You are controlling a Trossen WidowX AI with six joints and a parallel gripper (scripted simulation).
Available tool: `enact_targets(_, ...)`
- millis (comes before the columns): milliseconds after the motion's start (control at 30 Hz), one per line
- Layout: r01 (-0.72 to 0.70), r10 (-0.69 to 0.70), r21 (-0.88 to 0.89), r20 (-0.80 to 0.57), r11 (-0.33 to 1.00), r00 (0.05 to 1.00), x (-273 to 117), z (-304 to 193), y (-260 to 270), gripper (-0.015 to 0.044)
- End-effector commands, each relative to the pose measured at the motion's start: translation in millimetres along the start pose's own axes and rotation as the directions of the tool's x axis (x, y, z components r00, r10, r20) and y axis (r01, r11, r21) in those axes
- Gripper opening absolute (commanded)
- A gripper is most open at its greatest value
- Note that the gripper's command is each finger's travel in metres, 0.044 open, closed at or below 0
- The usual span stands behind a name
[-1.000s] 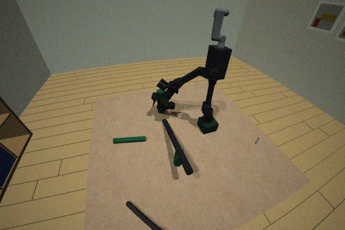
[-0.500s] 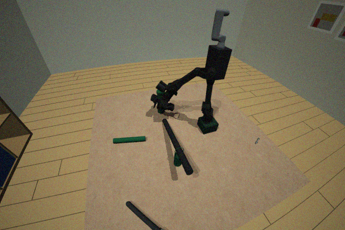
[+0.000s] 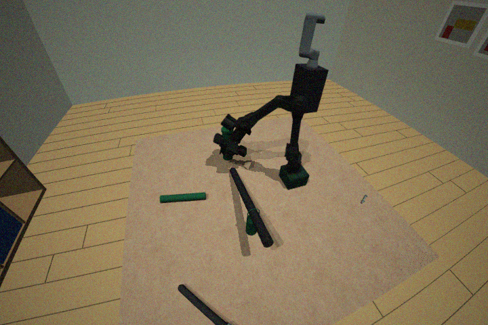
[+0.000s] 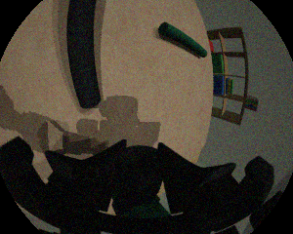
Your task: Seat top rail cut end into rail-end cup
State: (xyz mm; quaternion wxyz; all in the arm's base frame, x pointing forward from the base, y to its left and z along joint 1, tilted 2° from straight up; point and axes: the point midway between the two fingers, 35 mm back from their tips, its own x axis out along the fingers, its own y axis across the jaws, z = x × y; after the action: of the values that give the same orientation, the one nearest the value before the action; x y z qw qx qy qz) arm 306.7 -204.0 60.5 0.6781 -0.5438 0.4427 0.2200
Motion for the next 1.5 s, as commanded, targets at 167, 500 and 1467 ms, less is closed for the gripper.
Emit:
enact_targets(167,-0.001,0.002,-0.052,0.029,0.999,1.000,-3,-1,6,0.0000)
enact_targets(500,0.001,0.005,-0.106,0.059,0.994,0.998,-6,-1,11,0.0000)
enact_targets(1467,0.016,0.023,-0.258,0.146,0.966,0.989,-14,-5,25,0.0000)
